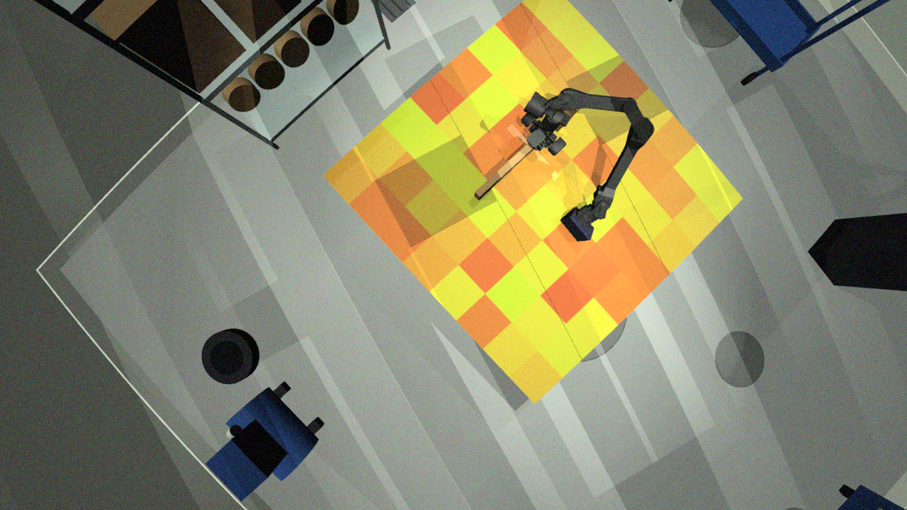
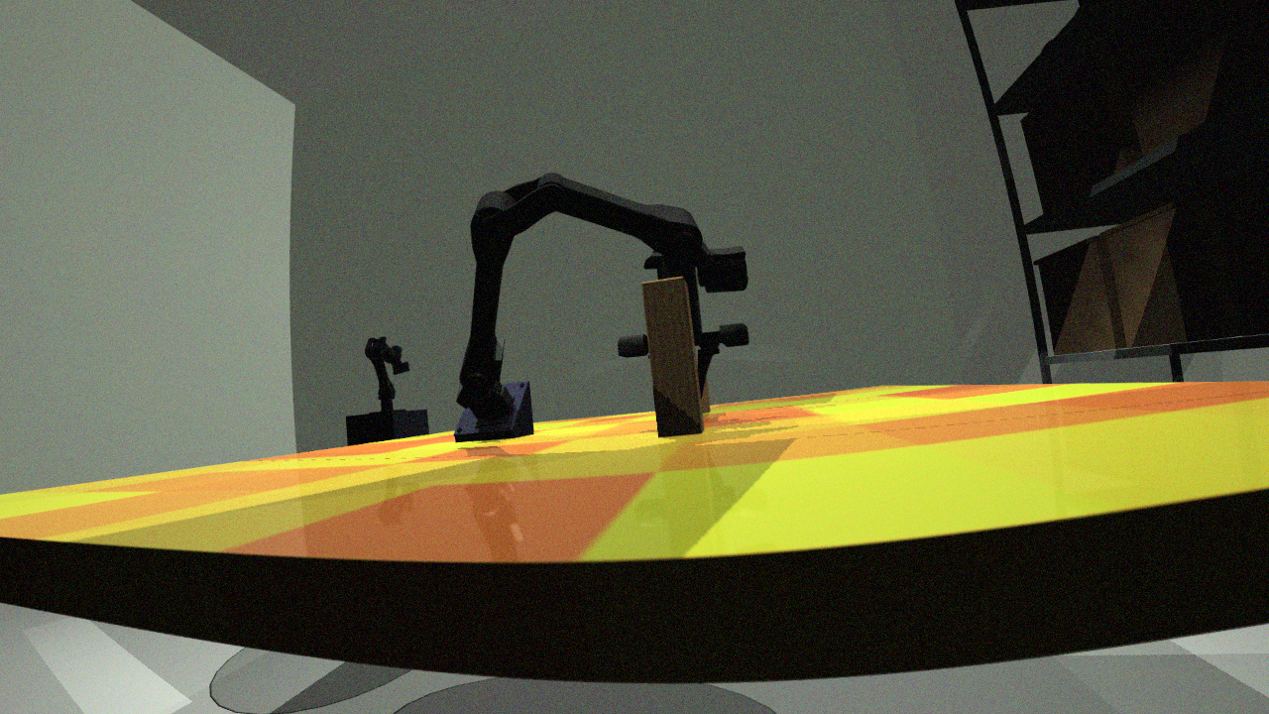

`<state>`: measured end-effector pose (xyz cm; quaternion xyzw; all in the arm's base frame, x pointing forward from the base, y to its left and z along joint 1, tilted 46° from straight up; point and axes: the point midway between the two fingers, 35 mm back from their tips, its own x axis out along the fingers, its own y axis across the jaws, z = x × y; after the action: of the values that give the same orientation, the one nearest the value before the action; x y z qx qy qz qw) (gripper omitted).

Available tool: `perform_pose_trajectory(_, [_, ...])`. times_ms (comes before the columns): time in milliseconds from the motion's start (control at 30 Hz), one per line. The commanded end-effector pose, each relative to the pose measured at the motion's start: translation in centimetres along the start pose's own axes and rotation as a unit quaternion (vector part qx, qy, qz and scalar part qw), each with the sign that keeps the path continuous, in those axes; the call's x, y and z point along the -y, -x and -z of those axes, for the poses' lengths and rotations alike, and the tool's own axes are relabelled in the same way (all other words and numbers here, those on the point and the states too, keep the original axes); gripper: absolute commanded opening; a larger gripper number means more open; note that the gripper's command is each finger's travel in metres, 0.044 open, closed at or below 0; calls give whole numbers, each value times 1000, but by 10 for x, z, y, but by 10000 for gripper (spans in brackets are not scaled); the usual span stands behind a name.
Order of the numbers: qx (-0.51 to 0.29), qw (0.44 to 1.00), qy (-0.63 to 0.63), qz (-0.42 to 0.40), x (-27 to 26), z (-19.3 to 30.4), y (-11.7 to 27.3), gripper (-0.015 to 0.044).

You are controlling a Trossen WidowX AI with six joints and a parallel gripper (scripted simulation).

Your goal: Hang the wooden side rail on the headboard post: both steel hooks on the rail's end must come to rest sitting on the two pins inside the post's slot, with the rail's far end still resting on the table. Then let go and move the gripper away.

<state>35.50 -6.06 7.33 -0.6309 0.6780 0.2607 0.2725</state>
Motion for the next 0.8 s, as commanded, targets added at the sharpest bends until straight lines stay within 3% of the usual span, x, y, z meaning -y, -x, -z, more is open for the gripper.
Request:
perform_pose_trajectory(0, [-1, 1000, 2, 7, 1, 1, 4, 0])
perform_pose_trajectory(767, [-1, 1000, 2, 7, 2, 3, 5, 0])
